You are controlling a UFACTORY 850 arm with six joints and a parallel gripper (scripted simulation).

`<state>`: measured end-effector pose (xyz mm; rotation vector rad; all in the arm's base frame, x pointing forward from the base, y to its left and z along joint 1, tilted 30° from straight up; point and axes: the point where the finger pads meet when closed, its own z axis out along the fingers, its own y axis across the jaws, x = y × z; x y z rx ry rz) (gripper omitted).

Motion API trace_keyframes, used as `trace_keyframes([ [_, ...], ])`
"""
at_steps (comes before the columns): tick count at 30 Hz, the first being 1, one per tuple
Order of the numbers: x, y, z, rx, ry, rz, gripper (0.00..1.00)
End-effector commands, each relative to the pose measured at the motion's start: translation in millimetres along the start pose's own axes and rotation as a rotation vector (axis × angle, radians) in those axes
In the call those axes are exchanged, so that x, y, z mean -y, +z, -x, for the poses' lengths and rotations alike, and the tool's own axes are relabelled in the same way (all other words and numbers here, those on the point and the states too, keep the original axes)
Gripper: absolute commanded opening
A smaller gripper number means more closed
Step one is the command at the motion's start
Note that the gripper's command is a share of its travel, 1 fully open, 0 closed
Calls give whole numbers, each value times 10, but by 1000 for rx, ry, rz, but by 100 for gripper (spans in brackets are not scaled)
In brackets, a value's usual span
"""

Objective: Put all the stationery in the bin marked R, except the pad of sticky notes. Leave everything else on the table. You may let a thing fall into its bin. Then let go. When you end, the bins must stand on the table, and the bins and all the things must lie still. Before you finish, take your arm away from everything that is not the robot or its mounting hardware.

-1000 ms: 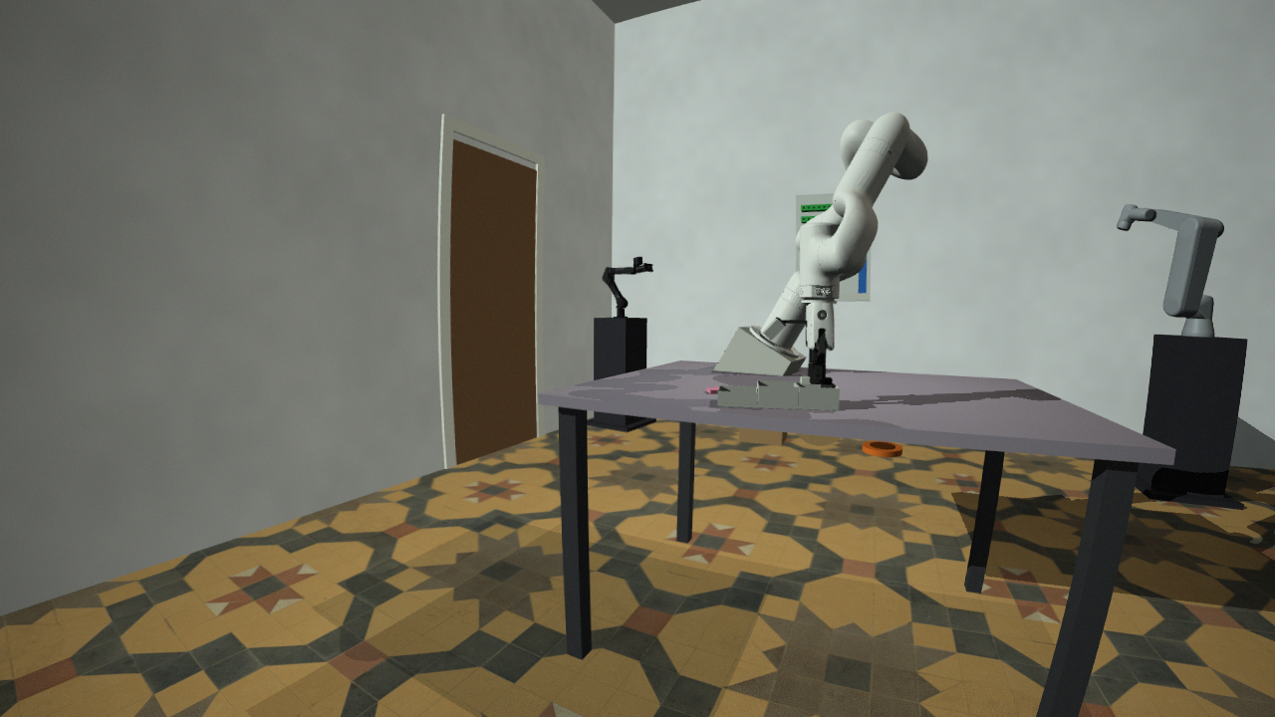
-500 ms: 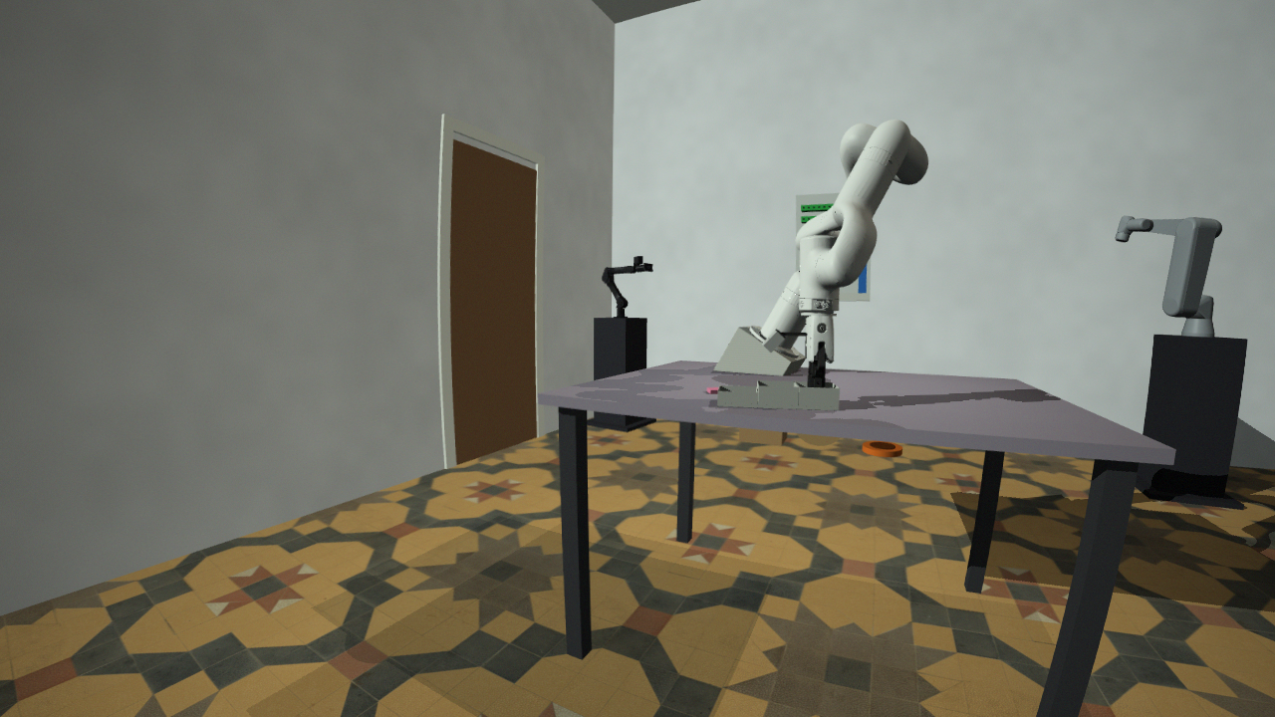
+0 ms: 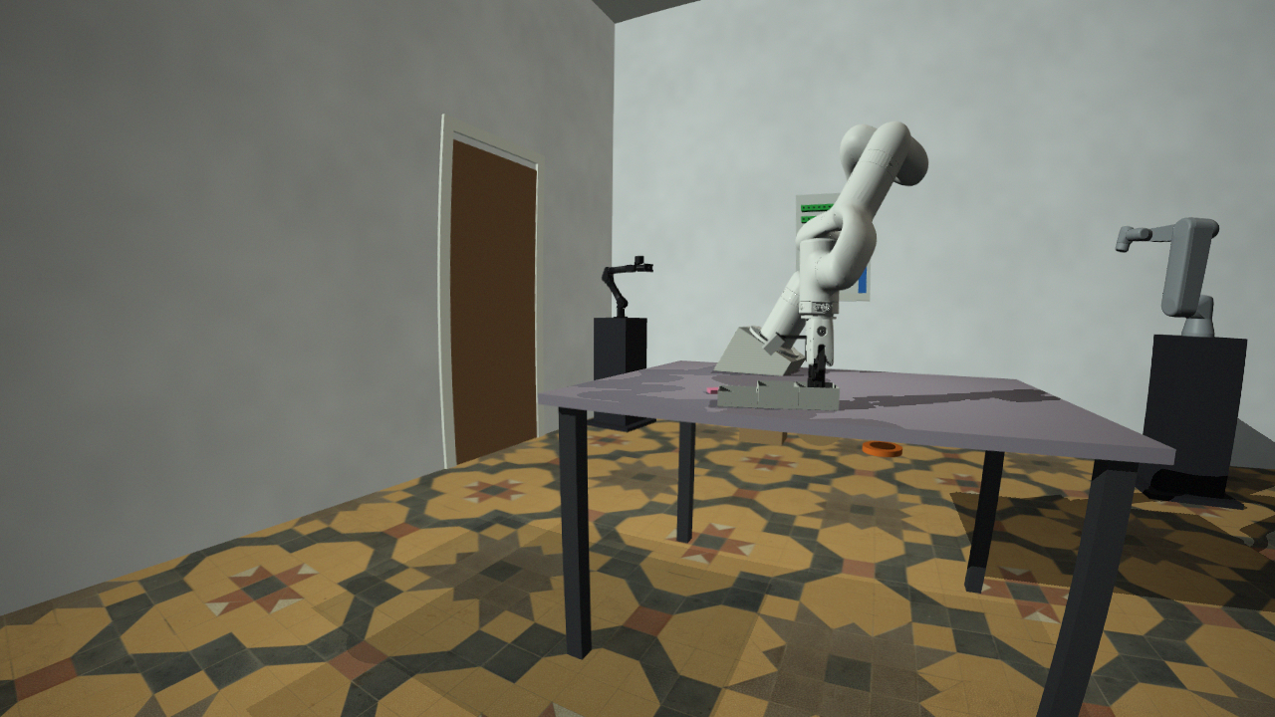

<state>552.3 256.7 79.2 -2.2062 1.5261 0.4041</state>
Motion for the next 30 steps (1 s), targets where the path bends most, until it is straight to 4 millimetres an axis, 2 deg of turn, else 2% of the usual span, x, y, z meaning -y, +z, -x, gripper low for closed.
trace_keyframes([
  [1, 9, -7, 0, 0, 0, -2, 29],
  [17, 9, -7, 0, 0, 0, -2, 29],
  [30, 8, -180, 0, 0, 0, -2, 29],
])
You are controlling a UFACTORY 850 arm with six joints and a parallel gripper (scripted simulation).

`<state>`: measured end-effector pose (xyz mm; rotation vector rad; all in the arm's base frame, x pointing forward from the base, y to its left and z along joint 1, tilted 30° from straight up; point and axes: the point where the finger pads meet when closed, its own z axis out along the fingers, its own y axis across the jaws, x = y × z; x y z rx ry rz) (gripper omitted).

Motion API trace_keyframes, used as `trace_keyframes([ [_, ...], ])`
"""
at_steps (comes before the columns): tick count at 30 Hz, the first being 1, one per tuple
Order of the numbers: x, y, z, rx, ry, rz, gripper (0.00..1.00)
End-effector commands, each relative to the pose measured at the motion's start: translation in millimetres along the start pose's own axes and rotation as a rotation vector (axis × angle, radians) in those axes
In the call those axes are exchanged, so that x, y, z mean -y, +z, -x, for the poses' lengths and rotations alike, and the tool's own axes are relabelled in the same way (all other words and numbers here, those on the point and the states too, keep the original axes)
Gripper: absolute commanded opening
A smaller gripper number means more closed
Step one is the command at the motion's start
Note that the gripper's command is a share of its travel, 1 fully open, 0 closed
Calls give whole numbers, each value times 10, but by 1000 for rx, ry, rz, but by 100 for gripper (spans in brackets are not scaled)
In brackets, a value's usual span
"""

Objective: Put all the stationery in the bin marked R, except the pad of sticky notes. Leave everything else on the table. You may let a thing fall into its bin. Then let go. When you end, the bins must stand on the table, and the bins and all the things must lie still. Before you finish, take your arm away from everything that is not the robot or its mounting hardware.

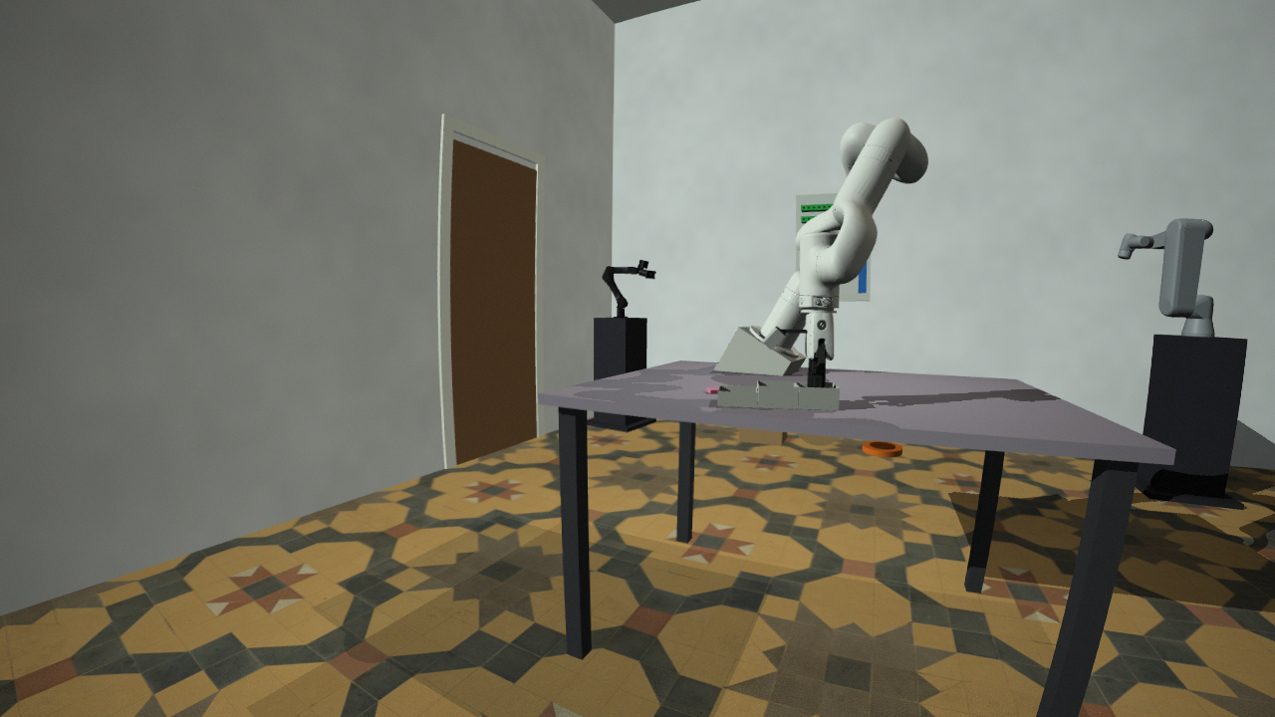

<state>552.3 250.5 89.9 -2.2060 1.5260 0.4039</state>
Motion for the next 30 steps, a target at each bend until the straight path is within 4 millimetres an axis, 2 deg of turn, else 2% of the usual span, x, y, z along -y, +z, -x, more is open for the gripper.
trace_keyframes([
  [1, 8, -57, 0, 0, 0, -1, 29],
  [11, 8, -177, 0, 0, 0, -2, 29],
  [16, 8, -398, 0, 0, 0, -2, 29],
  [25, 7, -398, 0, 0, 0, -2, 29],
  [30, -320, -415, -259, 0, 200, -2, 29],
])
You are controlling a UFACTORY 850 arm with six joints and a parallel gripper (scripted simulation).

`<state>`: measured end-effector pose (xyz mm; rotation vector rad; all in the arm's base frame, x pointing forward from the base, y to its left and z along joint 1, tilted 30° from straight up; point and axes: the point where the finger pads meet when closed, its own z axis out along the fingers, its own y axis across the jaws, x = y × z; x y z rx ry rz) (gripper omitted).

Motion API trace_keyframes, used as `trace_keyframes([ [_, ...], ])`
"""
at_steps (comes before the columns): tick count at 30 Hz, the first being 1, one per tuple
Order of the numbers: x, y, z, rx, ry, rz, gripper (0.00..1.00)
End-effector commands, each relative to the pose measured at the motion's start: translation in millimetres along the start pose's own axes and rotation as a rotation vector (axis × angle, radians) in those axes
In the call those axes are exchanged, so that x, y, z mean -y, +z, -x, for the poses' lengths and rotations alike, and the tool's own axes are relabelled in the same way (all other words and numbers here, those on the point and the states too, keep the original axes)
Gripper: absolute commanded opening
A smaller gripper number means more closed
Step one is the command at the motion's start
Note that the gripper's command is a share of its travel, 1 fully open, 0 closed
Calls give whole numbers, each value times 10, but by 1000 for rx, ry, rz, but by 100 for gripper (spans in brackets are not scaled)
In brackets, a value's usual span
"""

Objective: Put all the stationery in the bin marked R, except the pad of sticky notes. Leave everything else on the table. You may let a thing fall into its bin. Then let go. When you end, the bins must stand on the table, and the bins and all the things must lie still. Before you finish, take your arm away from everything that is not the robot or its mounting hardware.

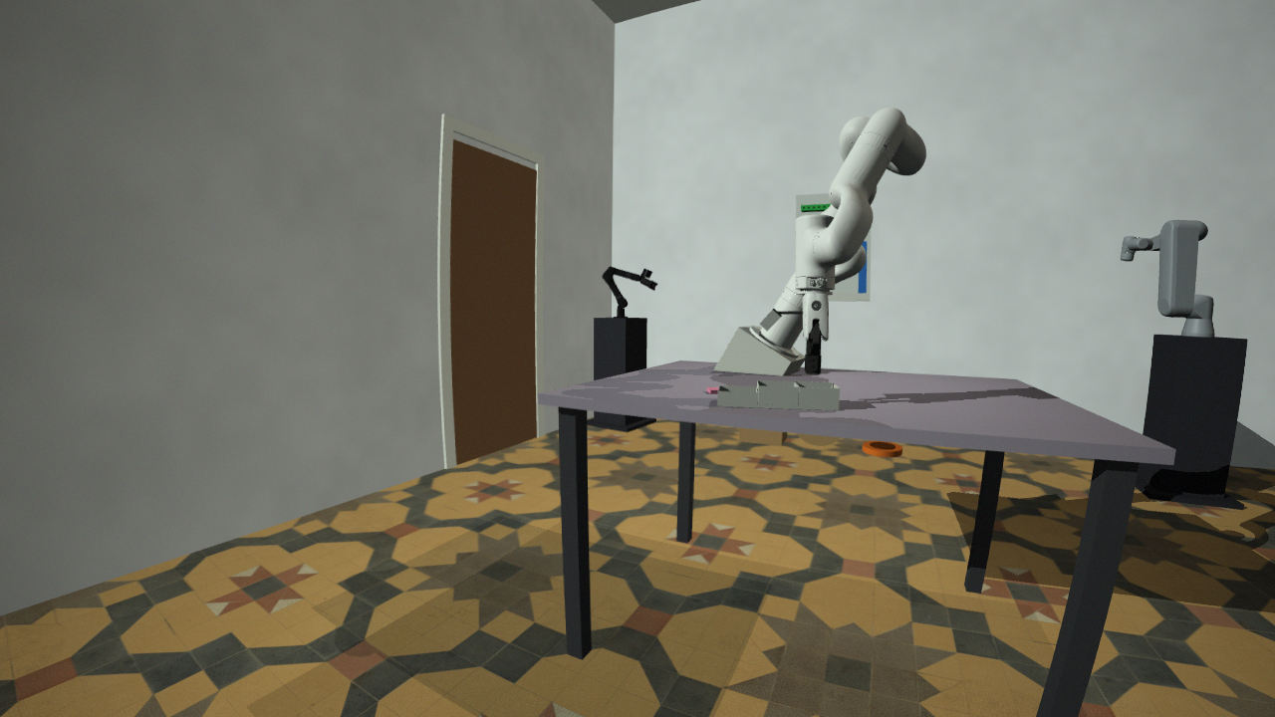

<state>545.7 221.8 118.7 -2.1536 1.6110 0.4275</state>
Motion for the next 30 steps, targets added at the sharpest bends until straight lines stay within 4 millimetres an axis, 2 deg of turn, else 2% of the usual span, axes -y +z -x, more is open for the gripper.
trace_keyframes([
  [1, -269, -25, -256, -1, 157, -1, 29],
  [4, -452, -35, -426, -1, 245, -1, 29],
  [6, -452, -35, -426, -1, 245, -1, 29],
  [12, -775, -51, -726, -1, 245, -1, 29],
  [30, -749, -51, -702, -1, 245, -1, 29],
])
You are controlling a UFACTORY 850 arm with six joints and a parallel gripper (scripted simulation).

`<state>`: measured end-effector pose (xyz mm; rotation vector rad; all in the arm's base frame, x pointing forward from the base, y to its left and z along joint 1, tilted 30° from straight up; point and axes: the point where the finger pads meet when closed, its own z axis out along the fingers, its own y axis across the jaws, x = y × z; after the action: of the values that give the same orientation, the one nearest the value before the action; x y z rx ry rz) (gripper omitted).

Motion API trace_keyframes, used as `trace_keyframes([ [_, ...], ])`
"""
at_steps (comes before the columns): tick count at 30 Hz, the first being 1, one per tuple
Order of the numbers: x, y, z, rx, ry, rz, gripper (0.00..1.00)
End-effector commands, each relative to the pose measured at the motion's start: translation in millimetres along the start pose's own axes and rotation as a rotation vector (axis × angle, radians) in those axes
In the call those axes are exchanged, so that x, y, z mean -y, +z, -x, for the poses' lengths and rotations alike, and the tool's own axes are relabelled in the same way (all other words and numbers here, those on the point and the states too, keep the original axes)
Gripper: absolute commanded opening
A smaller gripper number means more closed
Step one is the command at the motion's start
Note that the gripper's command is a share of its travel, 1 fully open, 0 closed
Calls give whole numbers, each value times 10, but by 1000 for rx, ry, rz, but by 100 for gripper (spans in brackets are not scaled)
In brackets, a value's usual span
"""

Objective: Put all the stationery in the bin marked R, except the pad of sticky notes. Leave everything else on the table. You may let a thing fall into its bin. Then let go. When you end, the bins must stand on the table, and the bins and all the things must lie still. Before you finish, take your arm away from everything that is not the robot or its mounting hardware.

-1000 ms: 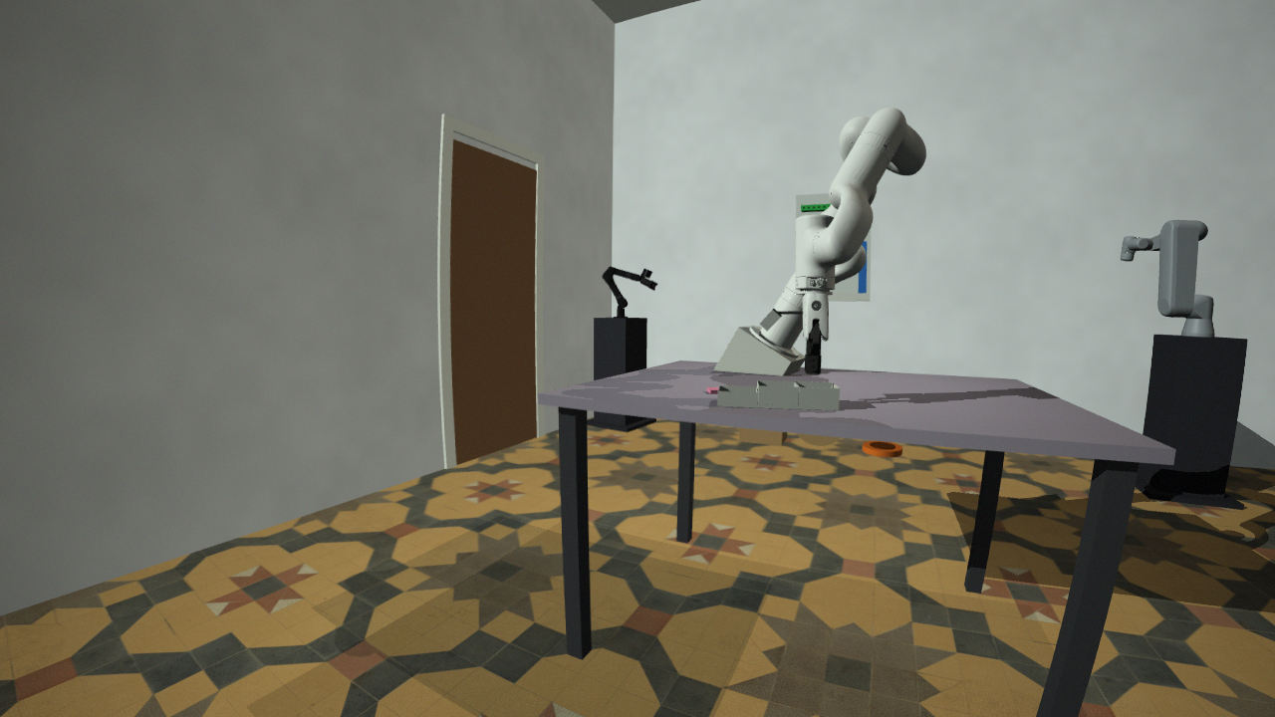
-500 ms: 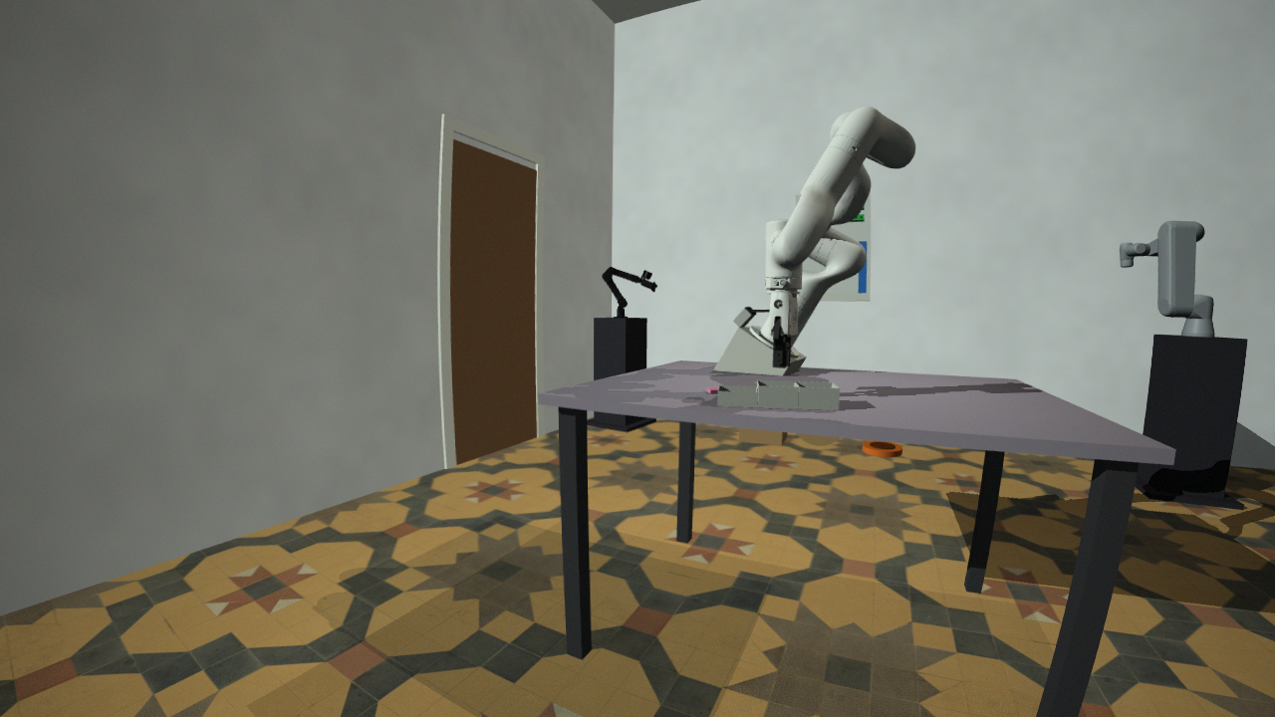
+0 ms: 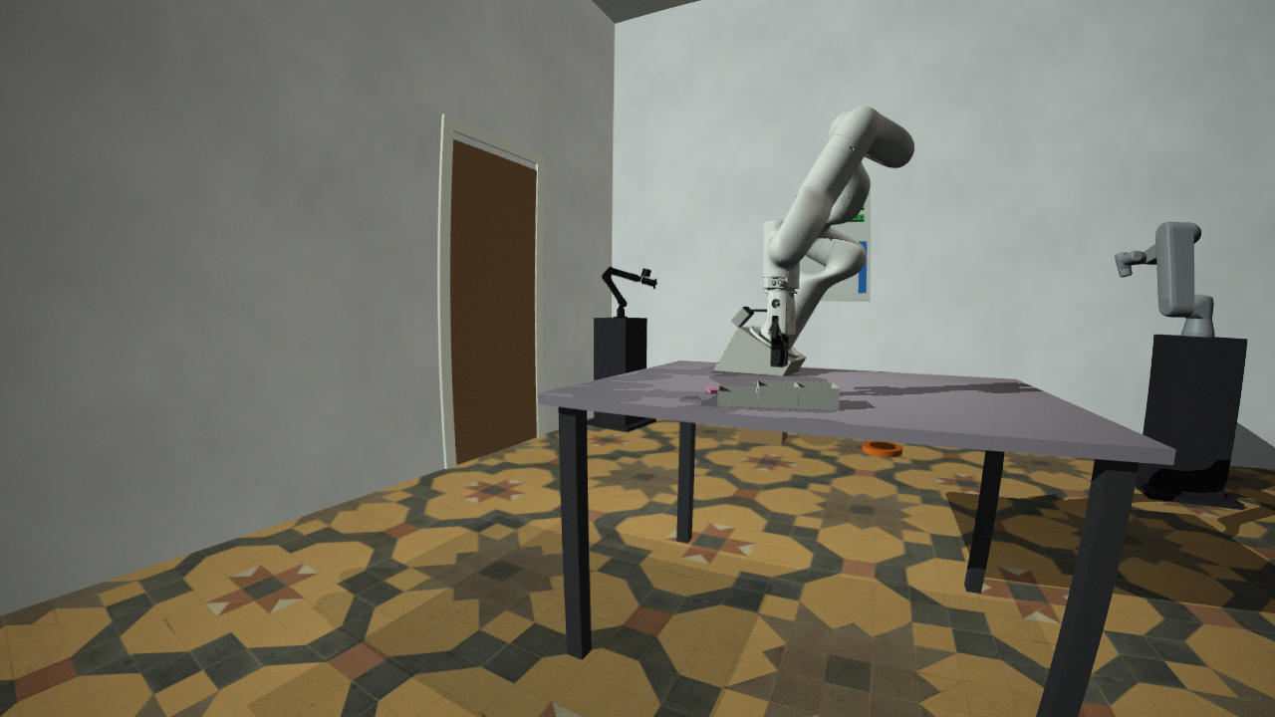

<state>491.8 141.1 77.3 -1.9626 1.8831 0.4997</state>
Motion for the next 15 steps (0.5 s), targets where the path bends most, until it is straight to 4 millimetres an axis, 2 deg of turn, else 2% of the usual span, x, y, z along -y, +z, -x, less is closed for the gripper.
trace_keyframes([
  [1, 22, -6, 24, 0, 0, -2, 29],
  [15, 33, -6, 44, 0, 0, -2, 29],
])
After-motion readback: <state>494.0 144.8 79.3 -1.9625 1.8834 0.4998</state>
